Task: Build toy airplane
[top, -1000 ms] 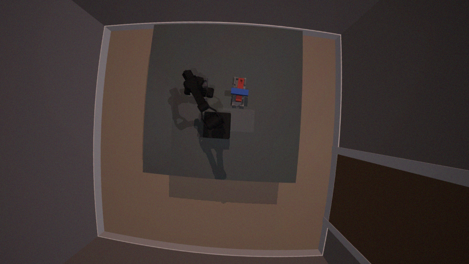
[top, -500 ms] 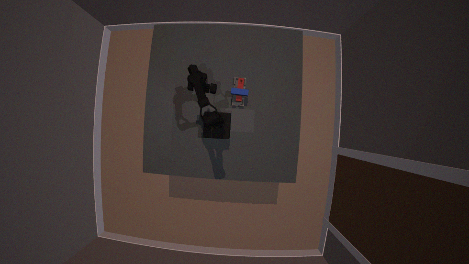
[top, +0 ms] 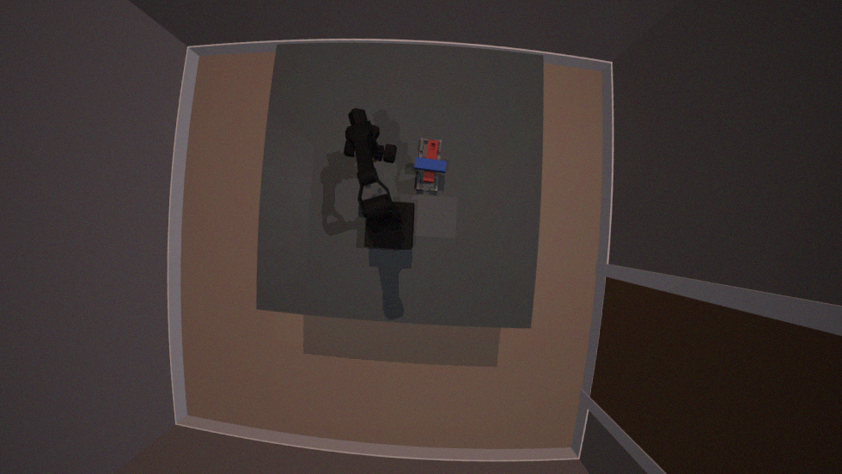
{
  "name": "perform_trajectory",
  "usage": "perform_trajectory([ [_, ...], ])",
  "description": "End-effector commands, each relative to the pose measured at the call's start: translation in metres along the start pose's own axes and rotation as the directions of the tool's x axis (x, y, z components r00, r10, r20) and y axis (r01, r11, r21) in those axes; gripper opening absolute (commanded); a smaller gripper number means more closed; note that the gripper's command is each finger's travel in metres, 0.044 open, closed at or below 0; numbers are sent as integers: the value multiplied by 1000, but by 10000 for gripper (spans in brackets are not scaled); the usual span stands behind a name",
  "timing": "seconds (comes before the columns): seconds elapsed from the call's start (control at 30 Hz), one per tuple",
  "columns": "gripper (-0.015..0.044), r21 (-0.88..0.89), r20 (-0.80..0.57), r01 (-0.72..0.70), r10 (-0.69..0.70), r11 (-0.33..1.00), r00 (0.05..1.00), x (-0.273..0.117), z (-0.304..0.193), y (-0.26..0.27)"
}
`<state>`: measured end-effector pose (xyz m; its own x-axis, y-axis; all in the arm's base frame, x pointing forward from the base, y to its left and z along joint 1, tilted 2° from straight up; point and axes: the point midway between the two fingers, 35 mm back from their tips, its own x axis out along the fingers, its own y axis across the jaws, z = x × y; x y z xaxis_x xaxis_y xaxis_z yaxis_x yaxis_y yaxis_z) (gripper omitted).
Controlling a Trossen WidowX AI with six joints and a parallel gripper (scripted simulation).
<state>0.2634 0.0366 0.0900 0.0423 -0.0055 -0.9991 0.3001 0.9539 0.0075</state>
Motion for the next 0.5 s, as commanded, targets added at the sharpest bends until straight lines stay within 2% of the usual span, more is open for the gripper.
perform_trajectory([
  [0.0, 0, -6, 0, -6, 6, 1000, 1000, 1, 9, -5],
  [0.47, 0, -12, 5, -3, 3, 1000, 1000, 5, 36, -31],
])
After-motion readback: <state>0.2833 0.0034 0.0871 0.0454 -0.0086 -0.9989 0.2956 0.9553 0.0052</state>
